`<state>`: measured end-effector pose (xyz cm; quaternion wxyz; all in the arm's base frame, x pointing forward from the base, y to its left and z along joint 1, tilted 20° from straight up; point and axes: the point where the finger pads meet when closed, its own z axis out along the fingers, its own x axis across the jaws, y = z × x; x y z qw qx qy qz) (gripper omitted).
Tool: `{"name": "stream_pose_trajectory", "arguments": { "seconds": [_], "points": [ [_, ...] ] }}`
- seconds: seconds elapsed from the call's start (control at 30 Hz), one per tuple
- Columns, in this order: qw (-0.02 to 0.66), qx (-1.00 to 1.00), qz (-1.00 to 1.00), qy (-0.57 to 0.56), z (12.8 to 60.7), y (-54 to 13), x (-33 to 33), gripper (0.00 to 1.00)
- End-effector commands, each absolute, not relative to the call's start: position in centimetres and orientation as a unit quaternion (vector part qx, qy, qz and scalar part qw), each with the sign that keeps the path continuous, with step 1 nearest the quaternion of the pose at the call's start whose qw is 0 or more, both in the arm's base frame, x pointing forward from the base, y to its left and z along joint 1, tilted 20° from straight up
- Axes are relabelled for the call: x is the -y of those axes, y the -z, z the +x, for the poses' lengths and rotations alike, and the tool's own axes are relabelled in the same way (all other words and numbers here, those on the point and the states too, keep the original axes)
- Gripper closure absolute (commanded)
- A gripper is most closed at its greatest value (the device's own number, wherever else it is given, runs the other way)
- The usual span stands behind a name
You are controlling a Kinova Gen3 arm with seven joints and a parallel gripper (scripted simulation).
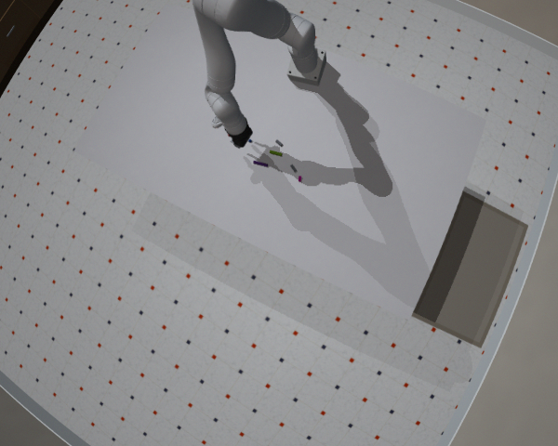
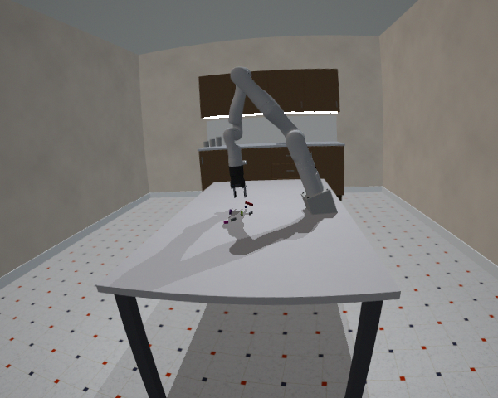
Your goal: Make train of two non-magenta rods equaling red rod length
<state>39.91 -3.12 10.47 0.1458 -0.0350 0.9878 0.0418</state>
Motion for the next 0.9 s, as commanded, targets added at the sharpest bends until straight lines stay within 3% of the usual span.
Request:
{"name": "stream_pose_trajectory", "arguments": {
  "seconds": [0.0,0.87],
  "points": [
    [0.149,-0.986,-0.066,-0.039,39.5,-10.4,3.9,0.0],
    [0.156,-0.859,-0.487,0.031,37.8,-10.3,3.5,0.0]
  ]
}}
